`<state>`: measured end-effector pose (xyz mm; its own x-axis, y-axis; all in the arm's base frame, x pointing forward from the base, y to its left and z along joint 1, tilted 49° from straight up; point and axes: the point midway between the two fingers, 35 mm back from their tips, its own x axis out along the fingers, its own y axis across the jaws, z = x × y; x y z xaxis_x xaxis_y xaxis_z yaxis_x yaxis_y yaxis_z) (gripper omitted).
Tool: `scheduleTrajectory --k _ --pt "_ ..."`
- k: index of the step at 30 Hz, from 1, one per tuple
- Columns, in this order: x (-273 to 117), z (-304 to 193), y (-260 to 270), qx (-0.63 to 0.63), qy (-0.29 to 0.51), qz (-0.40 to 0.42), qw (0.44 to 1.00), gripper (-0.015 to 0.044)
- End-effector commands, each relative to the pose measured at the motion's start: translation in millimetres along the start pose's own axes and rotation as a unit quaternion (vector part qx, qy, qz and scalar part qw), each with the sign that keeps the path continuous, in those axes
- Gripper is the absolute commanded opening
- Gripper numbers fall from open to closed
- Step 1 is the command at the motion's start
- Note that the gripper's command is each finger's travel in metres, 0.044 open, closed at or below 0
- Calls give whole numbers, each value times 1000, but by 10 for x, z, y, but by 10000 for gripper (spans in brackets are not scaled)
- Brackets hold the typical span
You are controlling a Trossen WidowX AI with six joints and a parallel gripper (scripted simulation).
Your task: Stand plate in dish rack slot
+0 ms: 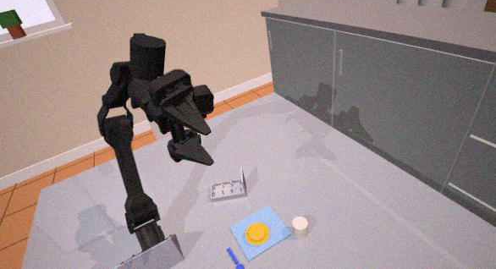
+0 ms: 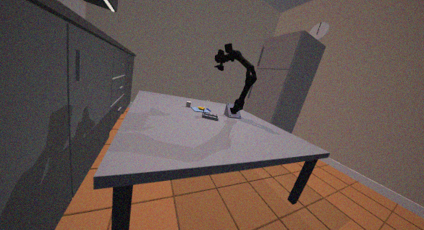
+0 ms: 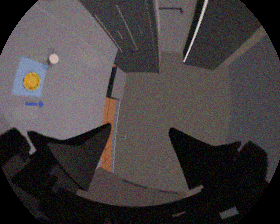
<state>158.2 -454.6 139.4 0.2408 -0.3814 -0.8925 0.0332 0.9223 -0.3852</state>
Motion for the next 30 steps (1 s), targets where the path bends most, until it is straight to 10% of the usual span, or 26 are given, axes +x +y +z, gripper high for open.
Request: scheduleTrajectory --k 1,30 --pt "218 107 322 5 -11 72 997 400" --pt "485 706 2368 105 6 522 846 400"
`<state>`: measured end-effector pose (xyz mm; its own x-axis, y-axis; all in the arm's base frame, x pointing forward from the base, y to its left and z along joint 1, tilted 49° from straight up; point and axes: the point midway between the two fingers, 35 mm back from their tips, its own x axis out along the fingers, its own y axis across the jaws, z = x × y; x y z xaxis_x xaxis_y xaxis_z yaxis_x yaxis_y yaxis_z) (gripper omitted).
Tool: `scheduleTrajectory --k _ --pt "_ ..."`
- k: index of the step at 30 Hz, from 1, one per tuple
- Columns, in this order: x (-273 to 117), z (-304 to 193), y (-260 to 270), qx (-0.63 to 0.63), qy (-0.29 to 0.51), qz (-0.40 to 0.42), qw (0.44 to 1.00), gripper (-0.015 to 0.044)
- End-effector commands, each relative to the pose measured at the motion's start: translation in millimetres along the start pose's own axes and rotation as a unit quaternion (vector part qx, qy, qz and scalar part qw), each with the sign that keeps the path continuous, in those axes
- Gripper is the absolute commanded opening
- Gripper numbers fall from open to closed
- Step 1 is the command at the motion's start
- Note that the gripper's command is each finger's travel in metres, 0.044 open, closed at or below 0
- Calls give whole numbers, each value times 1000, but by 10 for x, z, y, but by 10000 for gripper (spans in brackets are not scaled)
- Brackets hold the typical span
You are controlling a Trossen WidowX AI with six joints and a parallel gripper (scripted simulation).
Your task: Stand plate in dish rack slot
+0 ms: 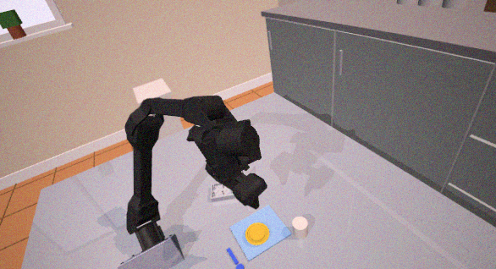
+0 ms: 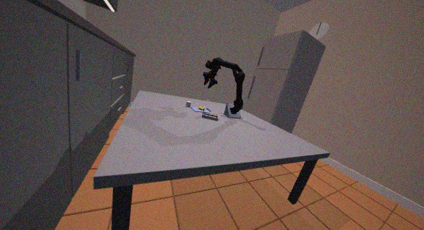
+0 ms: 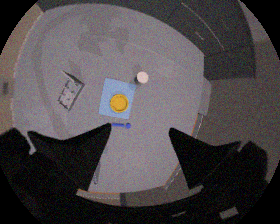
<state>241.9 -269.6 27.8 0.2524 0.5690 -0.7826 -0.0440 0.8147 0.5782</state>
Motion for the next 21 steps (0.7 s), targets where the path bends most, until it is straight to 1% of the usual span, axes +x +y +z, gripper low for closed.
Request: scheduleTrajectory --k 1,6,14,16,21 --pt "212 12 163 33 9 65 997 400" --pt "371 42 345 68 19 127 989 400" --pt "402 45 354 70 21 129 989 400" --pt "613 49 374 73 34 125 989 400" --pt "1393 -20 529 76 83 103 988 400"
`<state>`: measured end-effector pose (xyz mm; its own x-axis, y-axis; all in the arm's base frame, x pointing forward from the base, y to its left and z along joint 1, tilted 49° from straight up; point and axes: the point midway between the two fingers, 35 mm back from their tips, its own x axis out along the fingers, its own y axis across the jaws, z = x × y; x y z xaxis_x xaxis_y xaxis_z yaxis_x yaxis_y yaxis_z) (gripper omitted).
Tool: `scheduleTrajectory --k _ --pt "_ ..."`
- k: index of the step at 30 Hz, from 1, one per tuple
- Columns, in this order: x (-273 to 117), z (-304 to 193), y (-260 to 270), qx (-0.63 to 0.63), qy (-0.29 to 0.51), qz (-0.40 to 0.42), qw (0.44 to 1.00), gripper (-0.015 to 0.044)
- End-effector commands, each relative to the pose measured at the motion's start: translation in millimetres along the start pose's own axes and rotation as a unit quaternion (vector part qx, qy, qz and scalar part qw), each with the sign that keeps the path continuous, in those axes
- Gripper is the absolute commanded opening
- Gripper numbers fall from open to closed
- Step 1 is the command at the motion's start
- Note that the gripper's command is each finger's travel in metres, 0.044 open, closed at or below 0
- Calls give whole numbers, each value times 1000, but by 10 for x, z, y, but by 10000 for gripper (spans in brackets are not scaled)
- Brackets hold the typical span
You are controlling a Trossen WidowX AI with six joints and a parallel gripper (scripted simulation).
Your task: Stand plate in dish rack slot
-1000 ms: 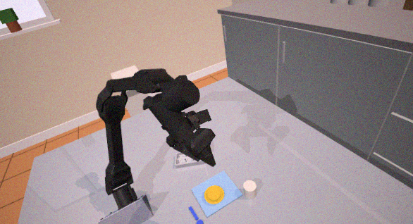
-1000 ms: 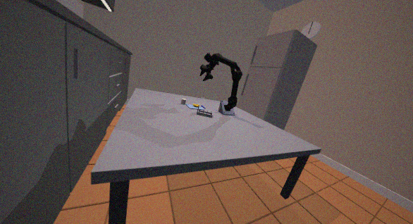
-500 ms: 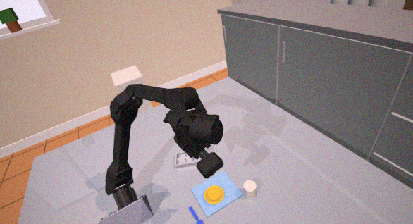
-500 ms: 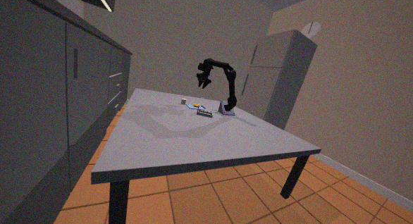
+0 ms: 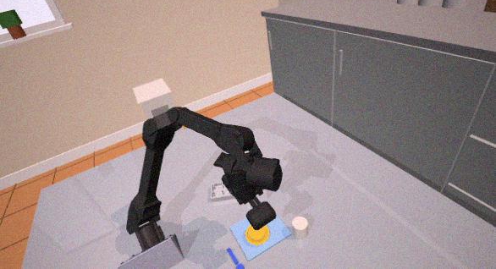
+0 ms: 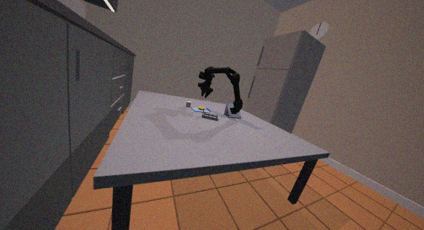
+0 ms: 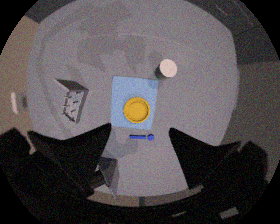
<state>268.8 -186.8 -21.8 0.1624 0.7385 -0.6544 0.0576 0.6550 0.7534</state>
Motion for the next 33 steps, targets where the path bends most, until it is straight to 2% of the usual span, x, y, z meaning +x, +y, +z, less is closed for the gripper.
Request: scheduleTrajectory --k 1,33 --pt "568 -52 45 6 40 -8 999 400" --pt "1007 -66 43 8 41 -8 999 400"
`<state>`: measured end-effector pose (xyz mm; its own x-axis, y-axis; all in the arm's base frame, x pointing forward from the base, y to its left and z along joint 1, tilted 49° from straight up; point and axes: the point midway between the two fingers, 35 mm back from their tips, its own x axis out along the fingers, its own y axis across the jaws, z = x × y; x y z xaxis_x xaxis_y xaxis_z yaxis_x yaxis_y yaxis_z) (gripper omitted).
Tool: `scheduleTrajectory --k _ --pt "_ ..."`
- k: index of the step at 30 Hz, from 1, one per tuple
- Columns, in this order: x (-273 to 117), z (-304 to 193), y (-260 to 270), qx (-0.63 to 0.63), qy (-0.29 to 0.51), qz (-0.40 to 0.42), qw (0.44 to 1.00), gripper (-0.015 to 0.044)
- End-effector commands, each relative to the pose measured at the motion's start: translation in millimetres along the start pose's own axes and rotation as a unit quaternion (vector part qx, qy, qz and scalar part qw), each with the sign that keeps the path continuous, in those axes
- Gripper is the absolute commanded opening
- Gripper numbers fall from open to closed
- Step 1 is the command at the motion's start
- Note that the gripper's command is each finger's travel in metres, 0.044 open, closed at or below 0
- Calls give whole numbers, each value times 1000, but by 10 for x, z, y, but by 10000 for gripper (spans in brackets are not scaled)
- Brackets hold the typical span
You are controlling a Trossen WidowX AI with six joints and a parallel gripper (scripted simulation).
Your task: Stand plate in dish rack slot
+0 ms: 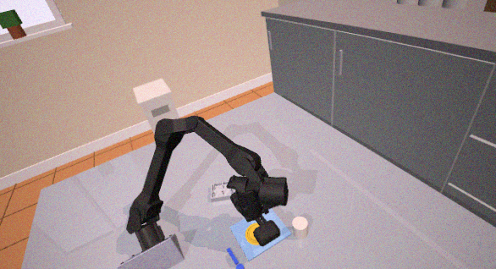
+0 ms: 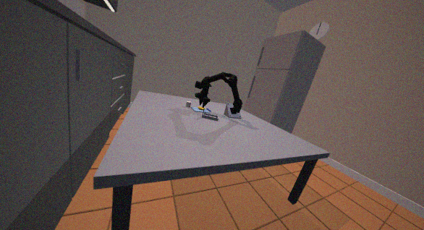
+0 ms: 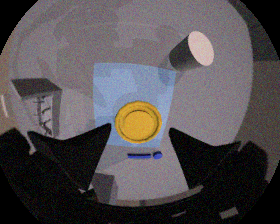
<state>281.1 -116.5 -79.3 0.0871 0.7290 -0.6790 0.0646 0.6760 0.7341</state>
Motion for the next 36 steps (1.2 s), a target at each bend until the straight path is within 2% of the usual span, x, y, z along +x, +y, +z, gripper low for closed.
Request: scheduleTrajectory --k 1,22,32,36 --pt "110 -31 12 5 4 7 1000 400" --pt "278 -30 29 3 4 7 1000 400" --pt "278 -30 29 3 4 7 1000 333" --pt "206 -15 19 4 4 7 1000 228"
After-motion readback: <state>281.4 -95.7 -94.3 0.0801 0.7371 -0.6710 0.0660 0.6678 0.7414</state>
